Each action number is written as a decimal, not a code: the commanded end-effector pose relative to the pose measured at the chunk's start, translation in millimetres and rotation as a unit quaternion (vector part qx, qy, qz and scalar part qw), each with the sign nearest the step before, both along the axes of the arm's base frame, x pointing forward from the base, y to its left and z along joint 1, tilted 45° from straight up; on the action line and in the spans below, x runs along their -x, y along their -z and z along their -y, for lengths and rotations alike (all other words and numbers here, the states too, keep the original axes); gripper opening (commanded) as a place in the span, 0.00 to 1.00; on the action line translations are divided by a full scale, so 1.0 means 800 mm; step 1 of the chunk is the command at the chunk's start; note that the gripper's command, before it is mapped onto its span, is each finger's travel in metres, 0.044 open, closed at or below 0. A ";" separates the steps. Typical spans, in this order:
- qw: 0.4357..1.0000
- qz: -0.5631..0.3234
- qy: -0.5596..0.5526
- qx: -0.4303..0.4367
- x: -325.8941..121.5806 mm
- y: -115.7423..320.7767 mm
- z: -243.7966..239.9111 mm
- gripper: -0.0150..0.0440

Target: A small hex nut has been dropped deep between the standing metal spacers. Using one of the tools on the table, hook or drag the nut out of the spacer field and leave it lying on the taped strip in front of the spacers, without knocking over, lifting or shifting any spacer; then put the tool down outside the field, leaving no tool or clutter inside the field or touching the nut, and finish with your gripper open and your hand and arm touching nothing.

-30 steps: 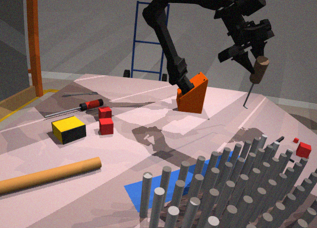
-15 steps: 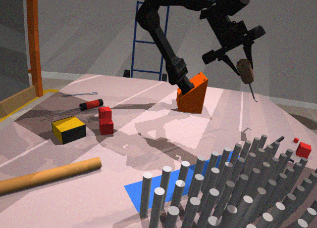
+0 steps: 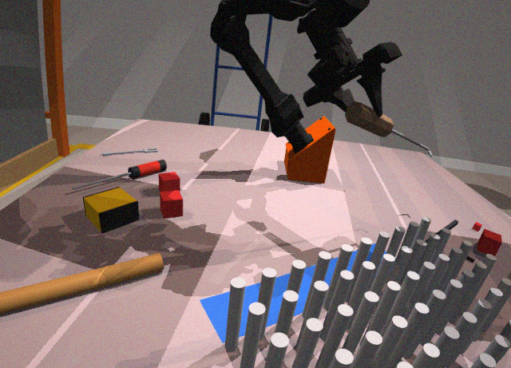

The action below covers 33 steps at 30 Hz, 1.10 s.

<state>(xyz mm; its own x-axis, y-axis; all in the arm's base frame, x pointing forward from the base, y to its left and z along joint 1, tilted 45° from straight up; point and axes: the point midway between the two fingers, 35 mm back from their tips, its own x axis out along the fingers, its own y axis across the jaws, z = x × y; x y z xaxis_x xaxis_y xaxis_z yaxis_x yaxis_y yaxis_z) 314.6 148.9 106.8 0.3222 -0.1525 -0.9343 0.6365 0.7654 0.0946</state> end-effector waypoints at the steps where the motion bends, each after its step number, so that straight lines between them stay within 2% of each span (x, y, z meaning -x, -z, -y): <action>1: 0.997 0.015 0.071 -0.029 0.000 -0.012 0.014 0.25; 17: 0.937 0.068 0.323 -0.111 0.002 -0.043 0.074 0.25; 33: 0.807 0.121 0.547 -0.187 0.014 -0.071 0.131 0.25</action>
